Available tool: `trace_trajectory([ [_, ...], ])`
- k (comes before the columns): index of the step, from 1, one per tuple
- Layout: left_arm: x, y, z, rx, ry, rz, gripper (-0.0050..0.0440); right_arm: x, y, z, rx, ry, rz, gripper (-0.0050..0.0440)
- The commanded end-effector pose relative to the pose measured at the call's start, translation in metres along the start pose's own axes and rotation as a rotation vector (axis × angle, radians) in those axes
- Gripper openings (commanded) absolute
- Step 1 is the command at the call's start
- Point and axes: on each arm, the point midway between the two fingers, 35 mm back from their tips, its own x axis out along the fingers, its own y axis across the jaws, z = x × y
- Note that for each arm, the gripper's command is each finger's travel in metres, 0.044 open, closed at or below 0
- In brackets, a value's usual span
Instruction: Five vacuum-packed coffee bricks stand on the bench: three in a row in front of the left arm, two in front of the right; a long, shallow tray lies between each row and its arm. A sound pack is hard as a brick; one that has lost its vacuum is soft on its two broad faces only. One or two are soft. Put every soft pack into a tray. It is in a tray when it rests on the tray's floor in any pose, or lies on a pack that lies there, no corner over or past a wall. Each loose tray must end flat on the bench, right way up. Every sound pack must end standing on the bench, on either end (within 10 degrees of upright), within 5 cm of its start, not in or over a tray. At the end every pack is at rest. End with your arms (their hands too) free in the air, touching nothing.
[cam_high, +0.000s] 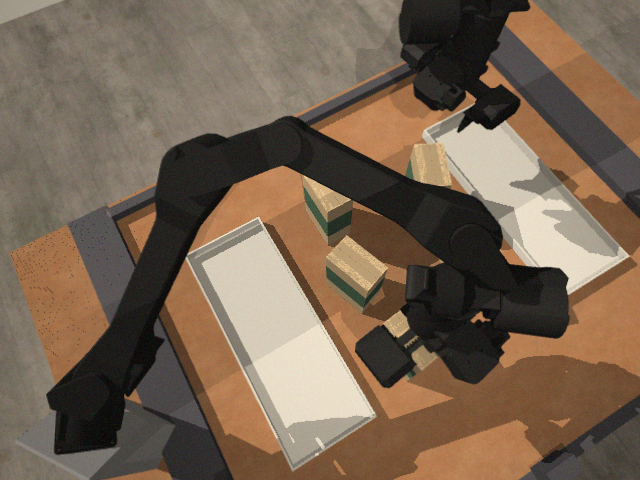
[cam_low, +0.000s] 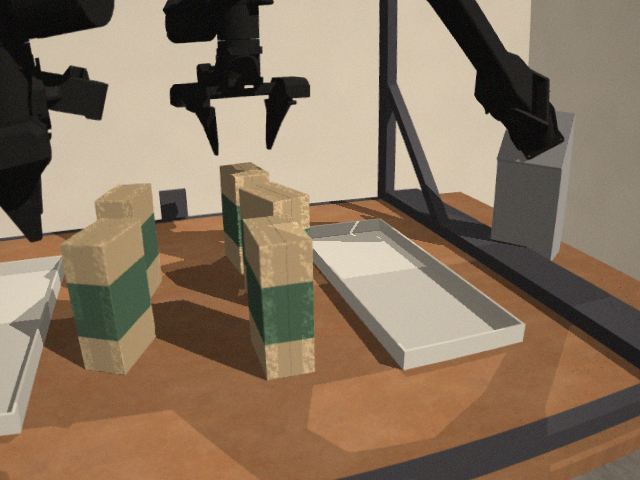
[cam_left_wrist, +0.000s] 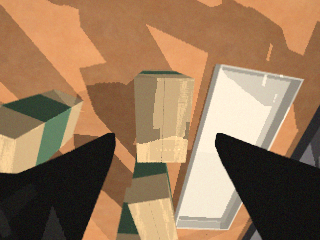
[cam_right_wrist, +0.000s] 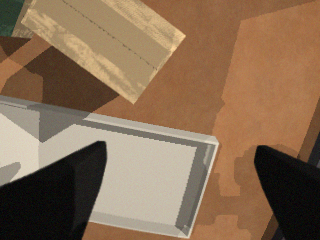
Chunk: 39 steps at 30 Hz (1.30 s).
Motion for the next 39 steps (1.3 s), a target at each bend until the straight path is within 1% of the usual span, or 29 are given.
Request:
trace_trajectory([
  [1, -0.005, 0.004, -0.002, -0.010, -0.008, 0.012, 0.0366, -0.003, 0.002, 0.013, -0.136, 0.005, -0.003, 0.0364],
  [3, -0.005, 0.004, -0.002, -0.010, -0.008, 0.012, 0.0366, -0.003, 0.002, 0.013, -0.215, 0.013, -0.001, 0.0364],
  [5, -0.005, 0.004, -0.002, -0.010, -0.008, 0.012, 0.0366, -0.001, 0.012, 0.026, -0.295, 0.020, 0.001, 0.0364],
  [6, -0.005, 0.004, -0.002, -0.010, -0.008, 0.012, 0.0366, -0.001, 0.014, 0.029, -0.334, 0.023, 0.002, 0.0364],
  [9, -0.005, 0.004, -0.002, -0.010, -0.008, 0.012, 0.0366, -0.001, 0.014, 0.029, -0.454, 0.034, 0.005, 0.0364],
  [11, -0.005, 0.004, -0.002, -0.010, -0.008, 0.012, 0.0366, -0.001, 0.014, 0.029, -0.454, 0.034, 0.005, 0.0364],
  [13, -0.005, 0.004, -0.002, -0.010, -0.008, 0.012, 0.0366, 0.000, 0.024, 0.042, -0.533, 0.041, 0.007, 0.0364],
  [16, -0.005, 0.004, -0.002, -0.010, -0.008, 0.012, 0.0366, 0.001, 0.027, 0.045, -0.653, 0.051, 0.010, 0.0364],
  [19, -0.005, 0.004, -0.002, -0.010, -0.008, 0.012, 0.0366, 0.002, 0.041, 0.061, -0.772, 0.061, 0.013, 0.0364],
  [23, -0.005, 0.004, -0.002, -0.010, -0.008, 0.012, 0.0366, 0.002, 0.041, 0.061, -0.932, 0.075, 0.015, 0.0364],
  [38, -0.005, 0.004, -0.002, -0.010, -0.008, 0.012, 0.0366, 0.002, 0.041, 0.061, -0.941, 0.076, 0.015, 0.0364],
  [39, -0.005, 0.004, -0.002, -0.010, -0.008, 0.012, 0.0366, 0.010, 0.040, 0.061, -0.940, 0.076, 0.015, 0.0364],
])
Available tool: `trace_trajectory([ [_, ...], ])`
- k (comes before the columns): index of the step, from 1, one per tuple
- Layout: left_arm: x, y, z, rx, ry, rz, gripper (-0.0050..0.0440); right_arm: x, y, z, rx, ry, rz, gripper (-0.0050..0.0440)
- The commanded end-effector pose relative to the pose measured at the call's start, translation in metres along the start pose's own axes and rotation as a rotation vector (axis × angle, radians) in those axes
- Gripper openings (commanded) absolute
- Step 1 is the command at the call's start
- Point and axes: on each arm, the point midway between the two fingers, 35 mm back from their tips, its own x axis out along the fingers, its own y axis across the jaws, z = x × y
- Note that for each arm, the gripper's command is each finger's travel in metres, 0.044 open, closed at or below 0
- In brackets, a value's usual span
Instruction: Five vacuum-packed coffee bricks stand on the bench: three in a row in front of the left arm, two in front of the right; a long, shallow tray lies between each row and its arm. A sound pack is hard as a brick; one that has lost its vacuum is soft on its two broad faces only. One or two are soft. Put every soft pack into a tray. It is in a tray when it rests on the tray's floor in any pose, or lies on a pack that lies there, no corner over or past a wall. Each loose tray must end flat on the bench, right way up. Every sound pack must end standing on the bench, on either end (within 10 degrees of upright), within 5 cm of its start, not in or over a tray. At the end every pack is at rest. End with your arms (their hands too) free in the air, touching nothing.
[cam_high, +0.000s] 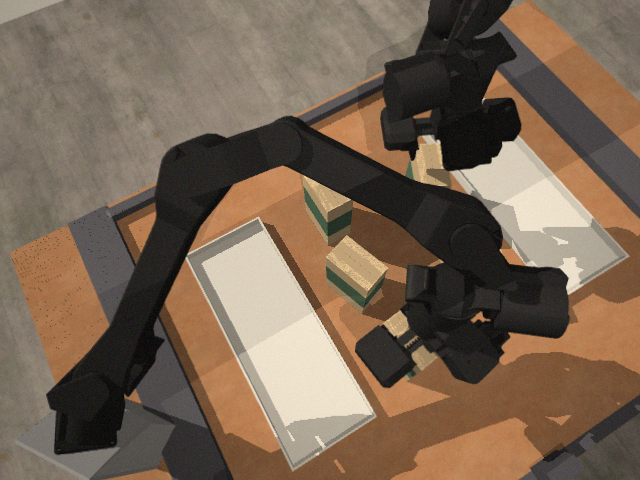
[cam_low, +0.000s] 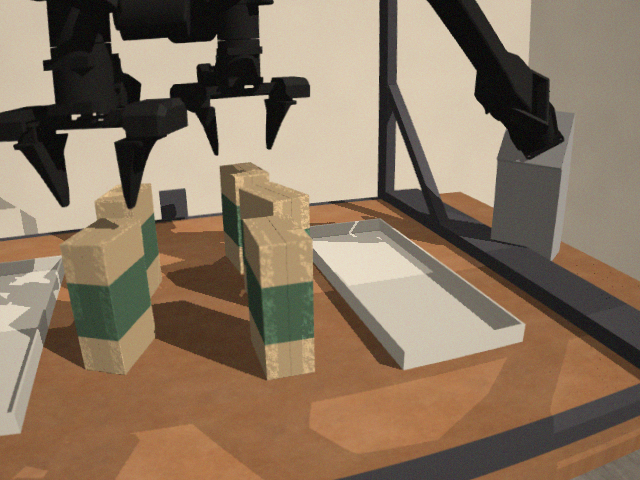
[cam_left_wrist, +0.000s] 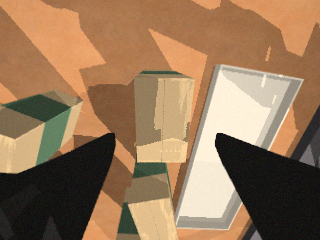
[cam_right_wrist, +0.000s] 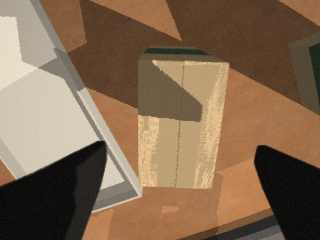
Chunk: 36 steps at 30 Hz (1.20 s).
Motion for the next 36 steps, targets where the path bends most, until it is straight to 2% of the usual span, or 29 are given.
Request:
trace_trajectory([
  [1, 0.003, 0.004, -0.002, -0.011, -0.008, 0.013, 0.0366, 0.002, -0.004, -0.007, 0.016, -0.001, -0.020, 0.0364],
  [17, 0.005, 0.004, -0.002, -0.011, -0.007, 0.013, 0.0366, 0.002, -0.004, -0.007, 0.016, -0.001, -0.020, 0.0364],
  [36, 0.028, 0.005, -0.002, -0.011, -0.007, 0.014, 0.0366, 0.024, -0.004, -0.006, 0.016, 0.000, -0.021, 0.0364],
])
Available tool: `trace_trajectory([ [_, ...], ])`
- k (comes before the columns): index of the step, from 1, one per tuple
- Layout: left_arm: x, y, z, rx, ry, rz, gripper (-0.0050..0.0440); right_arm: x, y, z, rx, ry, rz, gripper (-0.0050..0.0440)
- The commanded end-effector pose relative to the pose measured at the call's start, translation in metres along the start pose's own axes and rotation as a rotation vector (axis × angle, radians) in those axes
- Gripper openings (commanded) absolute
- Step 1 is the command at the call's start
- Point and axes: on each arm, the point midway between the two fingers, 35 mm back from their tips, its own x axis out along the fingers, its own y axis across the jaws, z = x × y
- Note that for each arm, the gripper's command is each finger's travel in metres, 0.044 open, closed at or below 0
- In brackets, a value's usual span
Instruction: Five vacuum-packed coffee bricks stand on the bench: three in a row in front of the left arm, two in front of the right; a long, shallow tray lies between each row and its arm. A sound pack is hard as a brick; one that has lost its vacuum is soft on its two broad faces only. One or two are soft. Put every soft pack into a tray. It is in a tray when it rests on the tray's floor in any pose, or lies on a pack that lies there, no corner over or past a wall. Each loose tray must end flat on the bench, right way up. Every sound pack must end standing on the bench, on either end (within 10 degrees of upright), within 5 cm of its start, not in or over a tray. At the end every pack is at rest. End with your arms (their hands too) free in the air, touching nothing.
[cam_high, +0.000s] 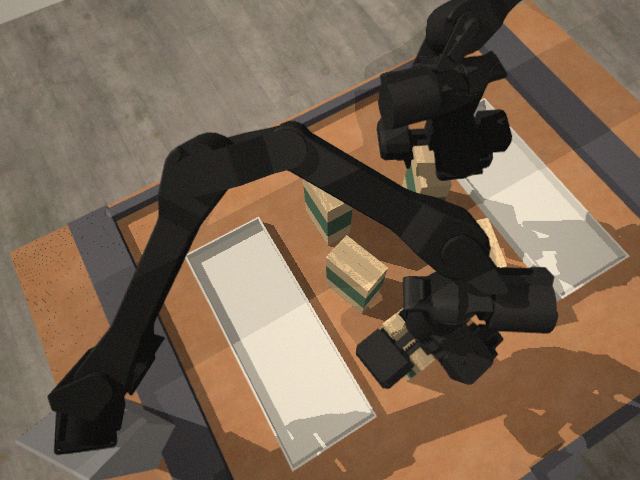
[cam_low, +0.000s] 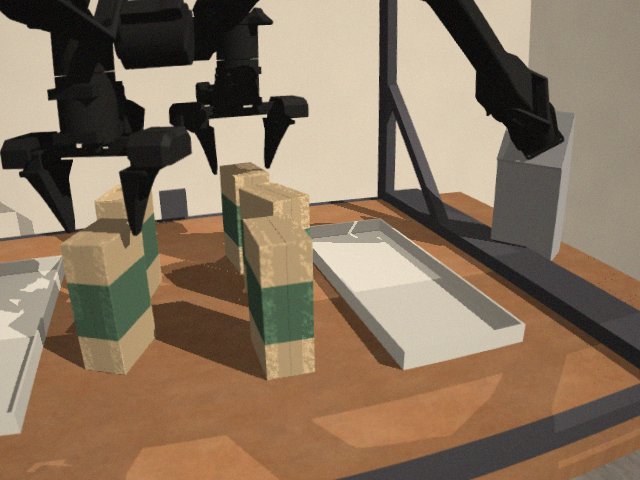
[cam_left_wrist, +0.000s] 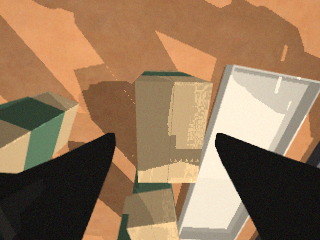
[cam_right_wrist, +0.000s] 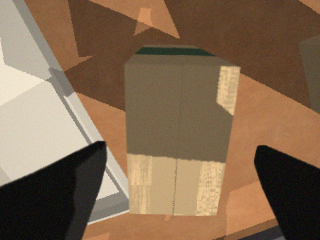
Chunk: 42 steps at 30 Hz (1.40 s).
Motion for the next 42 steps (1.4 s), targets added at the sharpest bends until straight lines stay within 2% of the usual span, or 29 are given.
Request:
trace_trajectory([
  [1, 0.002, 0.001, -0.001, -0.003, -0.009, 0.005, 0.0366, -0.001, -0.001, -0.005, 0.013, -0.008, -0.015, 0.0364],
  [42, 0.049, 0.001, -0.001, -0.003, -0.008, 0.006, 0.0366, 0.045, -0.002, -0.004, 0.013, -0.006, -0.017, 0.0364],
])
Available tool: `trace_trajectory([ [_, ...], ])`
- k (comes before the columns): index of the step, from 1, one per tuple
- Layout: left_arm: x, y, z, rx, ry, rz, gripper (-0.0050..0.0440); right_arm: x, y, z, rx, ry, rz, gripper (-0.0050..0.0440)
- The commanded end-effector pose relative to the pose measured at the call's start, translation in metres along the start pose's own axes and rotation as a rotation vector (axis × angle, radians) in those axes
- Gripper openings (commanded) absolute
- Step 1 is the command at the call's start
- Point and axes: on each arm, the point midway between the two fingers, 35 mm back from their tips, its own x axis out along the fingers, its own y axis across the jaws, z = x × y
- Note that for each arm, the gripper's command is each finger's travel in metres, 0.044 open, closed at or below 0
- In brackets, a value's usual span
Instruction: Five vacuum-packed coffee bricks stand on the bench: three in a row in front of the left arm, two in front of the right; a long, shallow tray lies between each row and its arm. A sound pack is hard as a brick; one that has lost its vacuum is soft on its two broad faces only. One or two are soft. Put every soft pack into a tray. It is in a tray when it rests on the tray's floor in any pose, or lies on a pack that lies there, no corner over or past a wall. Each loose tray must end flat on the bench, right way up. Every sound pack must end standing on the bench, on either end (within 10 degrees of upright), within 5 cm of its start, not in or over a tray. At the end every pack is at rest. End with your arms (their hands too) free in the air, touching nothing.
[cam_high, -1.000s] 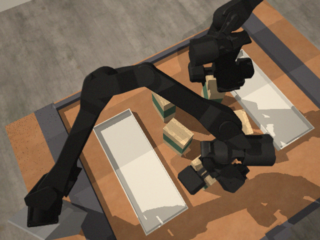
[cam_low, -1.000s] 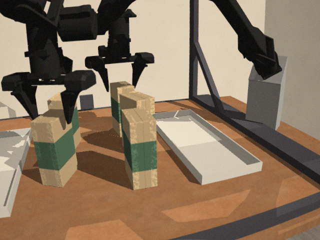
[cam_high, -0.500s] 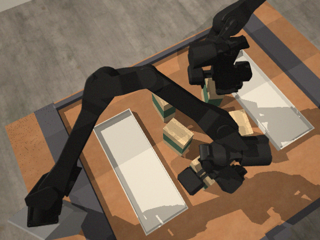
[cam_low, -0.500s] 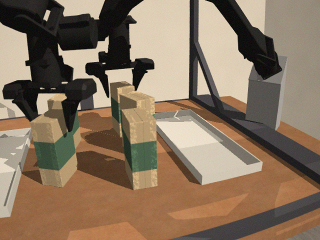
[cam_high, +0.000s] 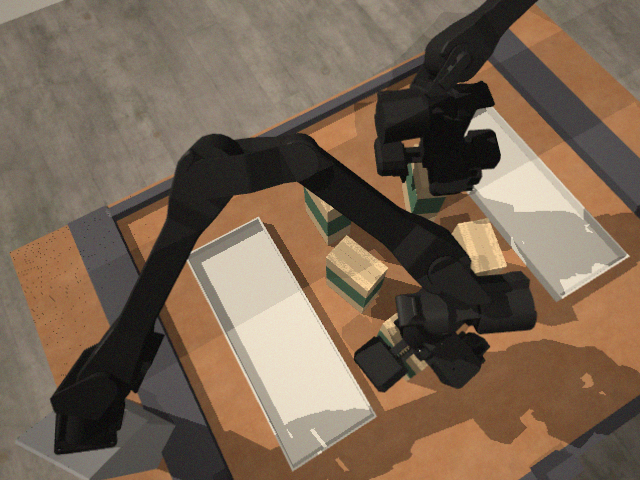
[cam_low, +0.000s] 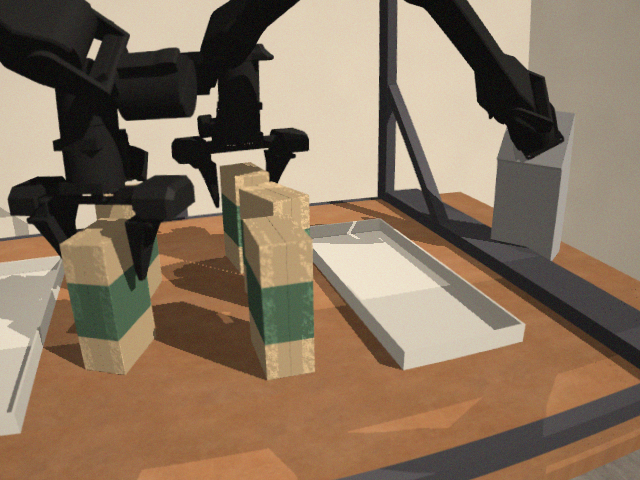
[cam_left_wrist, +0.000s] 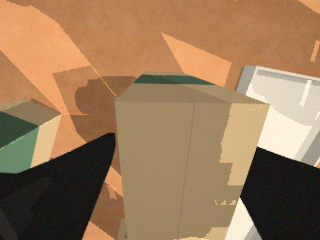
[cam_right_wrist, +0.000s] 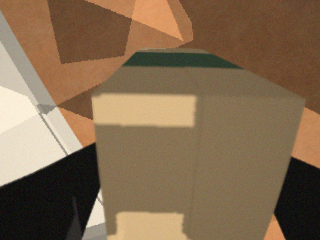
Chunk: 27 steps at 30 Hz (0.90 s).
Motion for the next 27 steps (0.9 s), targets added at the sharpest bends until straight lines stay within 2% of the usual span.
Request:
trace_trajectory([
  [1, 0.0018, 0.0015, -0.0012, -0.003, -0.008, 0.005, 0.0366, -0.0007, -0.0019, -0.0039, 0.010, -0.006, -0.014, 0.0364],
  [8, 0.0094, 0.0015, -0.0011, -0.003, -0.008, 0.005, 0.0366, 0.0081, -0.0019, -0.0037, 0.010, -0.005, -0.014, 0.0364],
  [23, 0.0094, 0.0015, -0.0011, -0.003, -0.008, 0.005, 0.0366, 0.0080, -0.0019, -0.0037, 0.010, -0.005, -0.014, 0.0364],
  [24, 0.0094, 0.0015, -0.0011, -0.003, -0.008, 0.005, 0.0116, 0.0080, -0.0019, -0.0037, 0.010, -0.005, -0.014, 0.0364],
  [25, 0.0094, 0.0015, -0.0011, -0.003, -0.008, 0.005, 0.0116, 0.0080, -0.0019, -0.0037, 0.010, -0.005, -0.014, 0.0364],
  [26, 0.0094, 0.0015, -0.0011, -0.003, -0.008, 0.005, 0.0116, 0.0080, -0.0019, -0.0037, 0.010, -0.005, -0.014, 0.0114],
  [27, 0.0094, 0.0015, -0.0011, -0.003, -0.008, 0.005, 0.0116, 0.0080, -0.0019, -0.0037, 0.010, -0.005, -0.014, 0.0114],
])
